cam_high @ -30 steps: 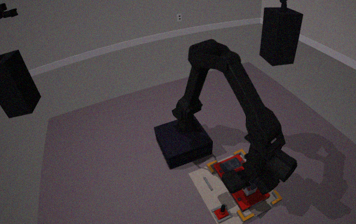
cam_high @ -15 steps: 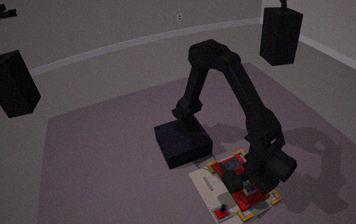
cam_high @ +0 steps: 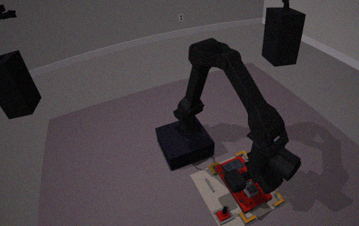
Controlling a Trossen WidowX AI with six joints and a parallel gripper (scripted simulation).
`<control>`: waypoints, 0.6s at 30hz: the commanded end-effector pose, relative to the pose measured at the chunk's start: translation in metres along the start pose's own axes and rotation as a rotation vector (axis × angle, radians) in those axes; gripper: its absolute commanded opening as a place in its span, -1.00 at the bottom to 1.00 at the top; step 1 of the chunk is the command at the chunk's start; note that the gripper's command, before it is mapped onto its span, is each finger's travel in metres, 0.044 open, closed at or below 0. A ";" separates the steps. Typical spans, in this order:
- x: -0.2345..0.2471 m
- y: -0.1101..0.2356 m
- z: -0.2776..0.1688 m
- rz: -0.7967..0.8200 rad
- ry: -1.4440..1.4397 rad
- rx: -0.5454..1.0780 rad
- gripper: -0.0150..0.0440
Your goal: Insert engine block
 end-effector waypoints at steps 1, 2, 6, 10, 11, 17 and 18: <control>0.000 0.002 0.000 0.001 0.000 -0.001 0.91; 0.000 0.002 0.000 0.001 0.000 -0.001 0.82; 0.000 0.002 0.000 0.001 0.000 -0.001 0.47; 0.000 0.002 0.000 0.001 0.000 -0.001 0.11; 0.000 0.002 0.000 0.001 0.000 -0.001 0.02; 0.000 0.002 0.000 0.001 0.000 -0.001 -0.49; 0.000 0.002 0.000 0.001 0.000 -0.001 -0.49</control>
Point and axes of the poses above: the point midway between the two fingers, 35 mm back from their tips, its own y axis back along the fingers, its own x axis across the jaws, z = x × y, the point moved 1 cm from there along y, back along the fingers, and after that the axes turned 3 degrees about y, right-handed, at the moved point
